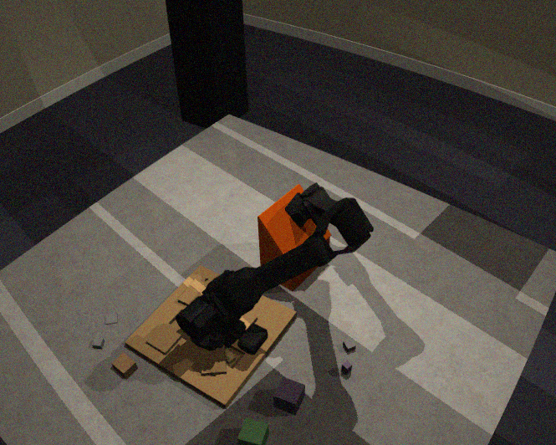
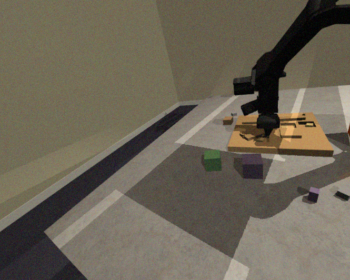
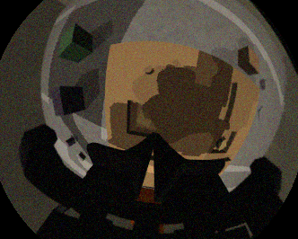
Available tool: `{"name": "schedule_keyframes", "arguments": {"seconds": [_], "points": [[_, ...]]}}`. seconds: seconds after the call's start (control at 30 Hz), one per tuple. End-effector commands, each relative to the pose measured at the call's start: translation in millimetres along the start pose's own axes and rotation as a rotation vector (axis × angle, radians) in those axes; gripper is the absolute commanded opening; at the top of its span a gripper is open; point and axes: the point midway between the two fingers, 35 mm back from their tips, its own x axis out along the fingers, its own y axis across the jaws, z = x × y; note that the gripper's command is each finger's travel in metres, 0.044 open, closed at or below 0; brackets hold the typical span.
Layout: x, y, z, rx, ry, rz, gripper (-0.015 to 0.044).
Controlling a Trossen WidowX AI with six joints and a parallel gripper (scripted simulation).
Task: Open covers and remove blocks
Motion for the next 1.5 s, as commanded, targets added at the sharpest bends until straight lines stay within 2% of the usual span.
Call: {"name": "schedule_keyframes", "arguments": {"seconds": [0.0,1.47], "points": [[0.8,-7.9,2.3,0.003,0.001,0.001,0.0],[0.4,-44.7,28.0,0.001,0.0,0.0,0.0]]}}
